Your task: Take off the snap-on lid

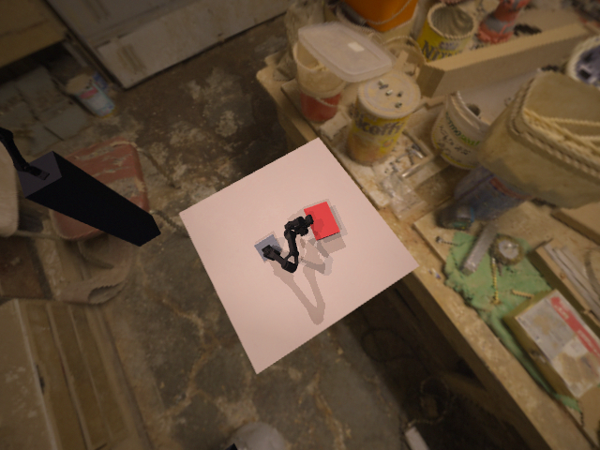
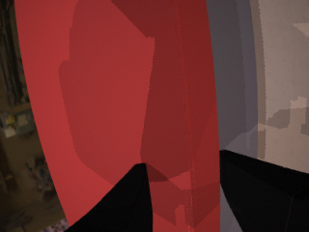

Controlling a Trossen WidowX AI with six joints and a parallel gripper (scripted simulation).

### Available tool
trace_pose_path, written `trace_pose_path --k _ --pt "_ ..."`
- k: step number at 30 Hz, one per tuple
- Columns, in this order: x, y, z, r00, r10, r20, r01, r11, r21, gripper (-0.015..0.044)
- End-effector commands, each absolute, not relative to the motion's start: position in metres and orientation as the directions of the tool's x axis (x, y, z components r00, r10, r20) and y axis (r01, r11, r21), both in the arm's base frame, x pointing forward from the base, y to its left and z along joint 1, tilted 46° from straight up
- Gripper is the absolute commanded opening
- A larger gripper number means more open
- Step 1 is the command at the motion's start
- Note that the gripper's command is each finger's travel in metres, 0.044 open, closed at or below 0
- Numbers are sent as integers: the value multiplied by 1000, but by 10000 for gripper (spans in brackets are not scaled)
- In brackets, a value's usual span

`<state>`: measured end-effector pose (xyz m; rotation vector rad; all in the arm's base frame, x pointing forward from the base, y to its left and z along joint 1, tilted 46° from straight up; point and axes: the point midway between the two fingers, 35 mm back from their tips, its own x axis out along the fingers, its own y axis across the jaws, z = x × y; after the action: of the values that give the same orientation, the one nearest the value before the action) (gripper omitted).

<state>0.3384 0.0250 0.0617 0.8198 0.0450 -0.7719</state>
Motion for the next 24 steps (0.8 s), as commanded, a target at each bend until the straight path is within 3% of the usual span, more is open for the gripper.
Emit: trace_pose_path --k 1,24 --pt "338 28 64 735 -601 -314 630 432 645 0" --pt "338 32 68 735 -601 -314 630 432 645 0"
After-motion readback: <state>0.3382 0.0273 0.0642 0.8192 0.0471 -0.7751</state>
